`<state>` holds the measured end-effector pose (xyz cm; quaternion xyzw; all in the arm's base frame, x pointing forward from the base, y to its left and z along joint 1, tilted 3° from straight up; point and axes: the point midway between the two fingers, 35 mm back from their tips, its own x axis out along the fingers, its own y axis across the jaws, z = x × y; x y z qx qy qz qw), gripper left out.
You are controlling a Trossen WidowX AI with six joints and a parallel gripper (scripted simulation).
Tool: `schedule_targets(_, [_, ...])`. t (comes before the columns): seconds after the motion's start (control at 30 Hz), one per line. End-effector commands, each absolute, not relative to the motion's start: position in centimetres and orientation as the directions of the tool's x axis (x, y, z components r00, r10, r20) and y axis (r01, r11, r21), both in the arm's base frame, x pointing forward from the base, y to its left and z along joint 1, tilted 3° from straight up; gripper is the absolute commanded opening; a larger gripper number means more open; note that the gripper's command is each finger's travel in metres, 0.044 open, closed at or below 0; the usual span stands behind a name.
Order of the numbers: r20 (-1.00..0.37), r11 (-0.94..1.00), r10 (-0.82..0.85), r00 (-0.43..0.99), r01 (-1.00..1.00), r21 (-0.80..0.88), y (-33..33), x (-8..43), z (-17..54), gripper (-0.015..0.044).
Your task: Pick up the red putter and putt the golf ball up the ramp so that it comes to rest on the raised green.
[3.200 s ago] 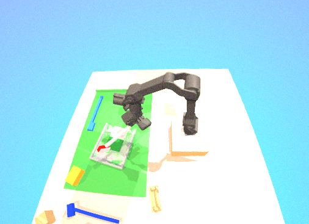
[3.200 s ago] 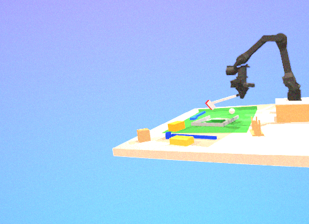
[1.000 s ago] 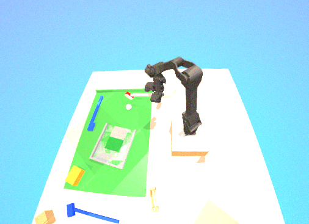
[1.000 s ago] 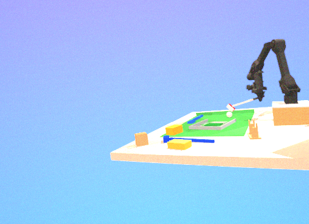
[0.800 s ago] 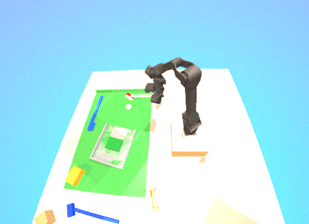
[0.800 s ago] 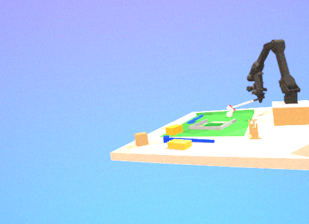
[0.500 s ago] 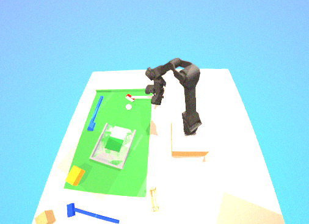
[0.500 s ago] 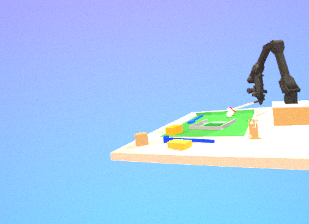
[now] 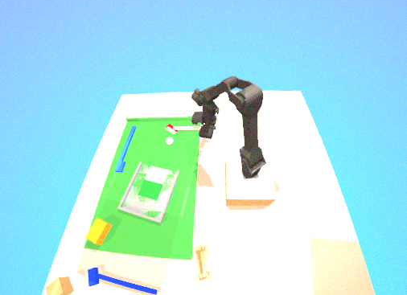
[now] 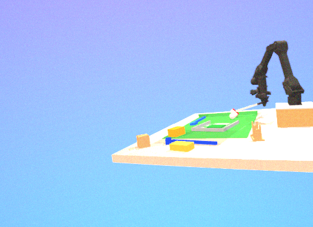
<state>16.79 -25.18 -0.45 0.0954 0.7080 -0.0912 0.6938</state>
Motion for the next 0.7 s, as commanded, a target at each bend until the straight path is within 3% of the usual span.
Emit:
schedule_targets(0.0, [-1.000,0.965,0.006,-0.018,0.261,0.001,-26.2,16.6,-0.5,0.0000])
schedule_targets(0.4, [-1.000,0.962,0.006,-0.021,0.272,0.000,-27.4,16.1,-0.7,0.0000])
schedule_targets(0.67, [-1.000,0.964,0.015,-0.016,0.265,0.010,-17.7,19.6,-0.5,0.0000])
